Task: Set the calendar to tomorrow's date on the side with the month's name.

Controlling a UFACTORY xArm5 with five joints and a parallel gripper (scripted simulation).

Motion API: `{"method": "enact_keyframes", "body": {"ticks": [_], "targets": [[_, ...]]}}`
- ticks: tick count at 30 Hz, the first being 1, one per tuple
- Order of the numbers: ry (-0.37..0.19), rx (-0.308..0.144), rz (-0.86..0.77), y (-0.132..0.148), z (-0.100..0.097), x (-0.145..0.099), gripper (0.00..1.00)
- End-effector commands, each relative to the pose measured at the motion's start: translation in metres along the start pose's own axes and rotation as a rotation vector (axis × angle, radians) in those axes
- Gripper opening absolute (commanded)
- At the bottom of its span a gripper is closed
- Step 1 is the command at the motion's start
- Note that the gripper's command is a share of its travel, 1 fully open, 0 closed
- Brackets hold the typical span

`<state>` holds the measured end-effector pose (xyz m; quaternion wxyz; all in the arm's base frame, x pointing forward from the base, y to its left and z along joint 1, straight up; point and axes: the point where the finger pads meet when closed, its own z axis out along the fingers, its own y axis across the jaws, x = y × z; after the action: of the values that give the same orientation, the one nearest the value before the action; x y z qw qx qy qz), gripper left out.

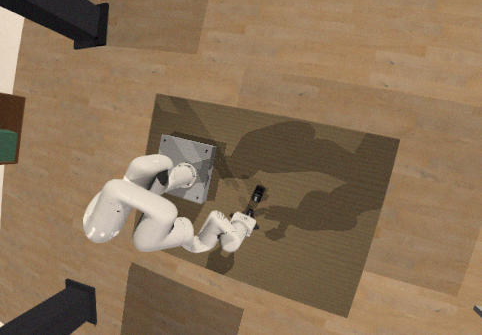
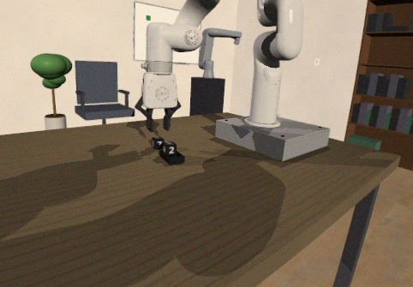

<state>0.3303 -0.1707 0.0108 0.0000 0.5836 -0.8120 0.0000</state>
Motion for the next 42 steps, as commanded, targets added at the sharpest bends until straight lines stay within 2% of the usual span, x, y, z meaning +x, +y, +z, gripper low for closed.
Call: {"method": "enact_keyframes", "body": {"ticks": [1,11,42], "targets": [[0.000,0.003,0.000,-0.001,0.006,0.000,0.47],[0.000,0.003,0.000,-0.002,0.015,0.000,0.47],[0.000,0.003,0.000,-0.002,0.017,0.000,0.47]]}}
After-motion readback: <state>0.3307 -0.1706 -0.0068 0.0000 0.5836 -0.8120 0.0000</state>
